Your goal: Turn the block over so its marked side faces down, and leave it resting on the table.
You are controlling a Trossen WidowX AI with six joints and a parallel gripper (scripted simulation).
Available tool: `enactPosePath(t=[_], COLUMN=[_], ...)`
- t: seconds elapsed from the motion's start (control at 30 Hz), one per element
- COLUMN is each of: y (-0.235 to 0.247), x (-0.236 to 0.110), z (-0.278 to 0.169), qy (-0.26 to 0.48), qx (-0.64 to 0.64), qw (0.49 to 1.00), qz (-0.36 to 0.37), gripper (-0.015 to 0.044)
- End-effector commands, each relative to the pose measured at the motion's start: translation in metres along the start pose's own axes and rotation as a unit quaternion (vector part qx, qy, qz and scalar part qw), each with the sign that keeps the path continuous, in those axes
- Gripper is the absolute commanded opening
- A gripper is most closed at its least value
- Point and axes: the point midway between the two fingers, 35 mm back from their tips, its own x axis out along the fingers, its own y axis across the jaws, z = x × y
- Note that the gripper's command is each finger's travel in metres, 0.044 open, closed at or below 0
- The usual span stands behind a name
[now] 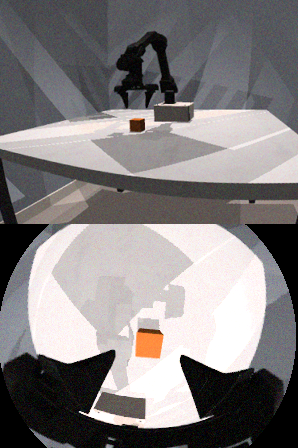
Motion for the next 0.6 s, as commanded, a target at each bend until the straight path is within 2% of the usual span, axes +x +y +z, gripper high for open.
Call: enactPosePath(t=[0.0, 0.23, 0.57], y=[0.0, -0.001, -0.001], x=[0.018, 0.033, 0.035], z=[-0.006, -0.006, -0.006], qy=[0.015, 0.015, 0.015], qx=[0.002, 0.002, 0.002], qw=[1.0, 1.0, 1.0], qz=[-0.001, -0.001, -0.001], gripper=[0.044, 0.044, 0.044])
